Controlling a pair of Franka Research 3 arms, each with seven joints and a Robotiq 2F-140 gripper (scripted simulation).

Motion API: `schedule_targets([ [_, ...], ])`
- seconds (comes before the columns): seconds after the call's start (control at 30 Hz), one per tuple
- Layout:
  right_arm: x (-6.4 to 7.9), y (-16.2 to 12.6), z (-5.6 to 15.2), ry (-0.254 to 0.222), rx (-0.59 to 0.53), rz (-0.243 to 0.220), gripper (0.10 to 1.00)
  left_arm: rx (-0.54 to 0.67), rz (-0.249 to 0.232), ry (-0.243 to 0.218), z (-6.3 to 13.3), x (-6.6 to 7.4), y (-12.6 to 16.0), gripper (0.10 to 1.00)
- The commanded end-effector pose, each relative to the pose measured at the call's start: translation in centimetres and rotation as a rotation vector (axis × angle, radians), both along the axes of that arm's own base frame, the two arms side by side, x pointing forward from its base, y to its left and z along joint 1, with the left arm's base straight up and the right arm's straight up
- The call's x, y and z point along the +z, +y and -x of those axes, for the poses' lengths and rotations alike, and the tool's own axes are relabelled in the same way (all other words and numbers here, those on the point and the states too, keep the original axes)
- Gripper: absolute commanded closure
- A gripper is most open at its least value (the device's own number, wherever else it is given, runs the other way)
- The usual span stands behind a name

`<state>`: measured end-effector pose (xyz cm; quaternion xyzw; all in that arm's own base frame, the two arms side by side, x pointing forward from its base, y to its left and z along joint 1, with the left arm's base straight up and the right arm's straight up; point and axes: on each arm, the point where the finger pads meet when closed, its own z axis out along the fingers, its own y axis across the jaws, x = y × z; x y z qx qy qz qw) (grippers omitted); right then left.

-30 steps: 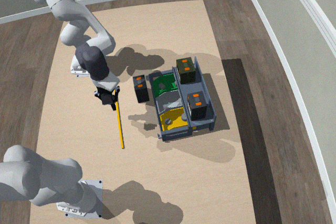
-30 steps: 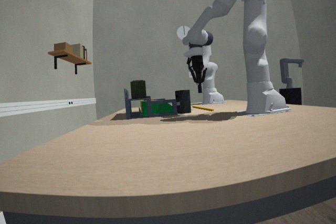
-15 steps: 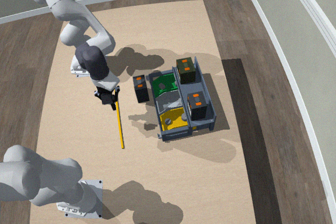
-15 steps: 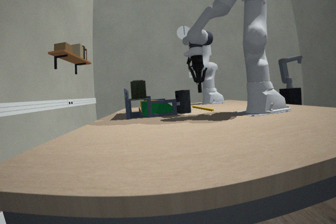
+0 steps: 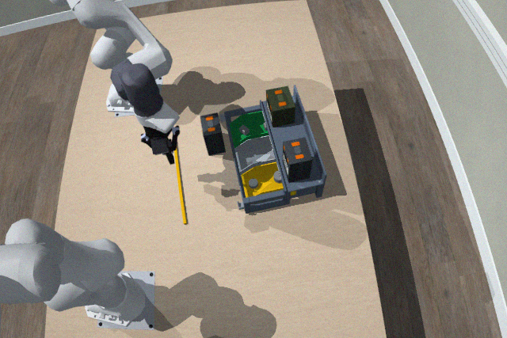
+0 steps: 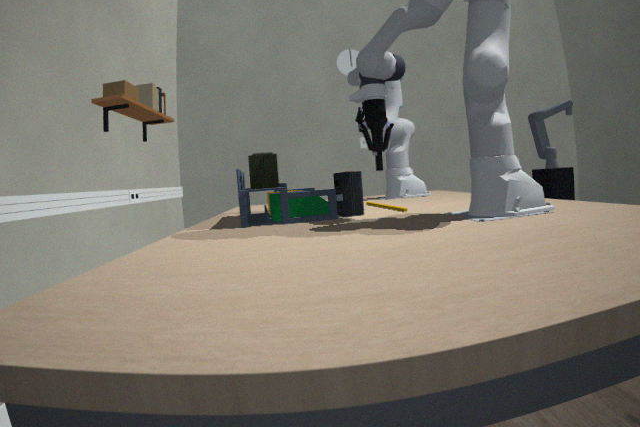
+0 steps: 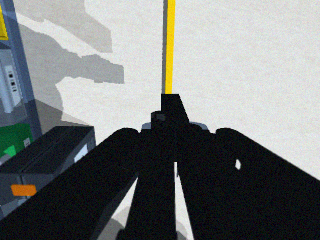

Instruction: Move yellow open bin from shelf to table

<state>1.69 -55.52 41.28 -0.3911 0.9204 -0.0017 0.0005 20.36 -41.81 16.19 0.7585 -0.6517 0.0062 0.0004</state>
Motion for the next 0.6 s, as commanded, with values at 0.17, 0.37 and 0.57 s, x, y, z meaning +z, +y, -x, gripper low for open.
schedule_targets([
  [0.17, 0.0, 0.0, 0.0, 0.000, 0.000, 0.000, 0.098, -0.009, -0.009, 0.009, 0.3, 1.4, 0.3, 0.999],
  [0.37, 0.0, 0.0, 0.0, 0.000, 0.000, 0.000, 0.098, -0.009, -0.009, 0.009, 0.3, 2.4, 0.3, 0.999],
  [0.57, 0.0, 0.0, 0.0, 0.000, 0.000, 0.000, 0.098, -0.009, -0.009, 0.009, 0.3, 3.0, 0.3, 0.999],
])
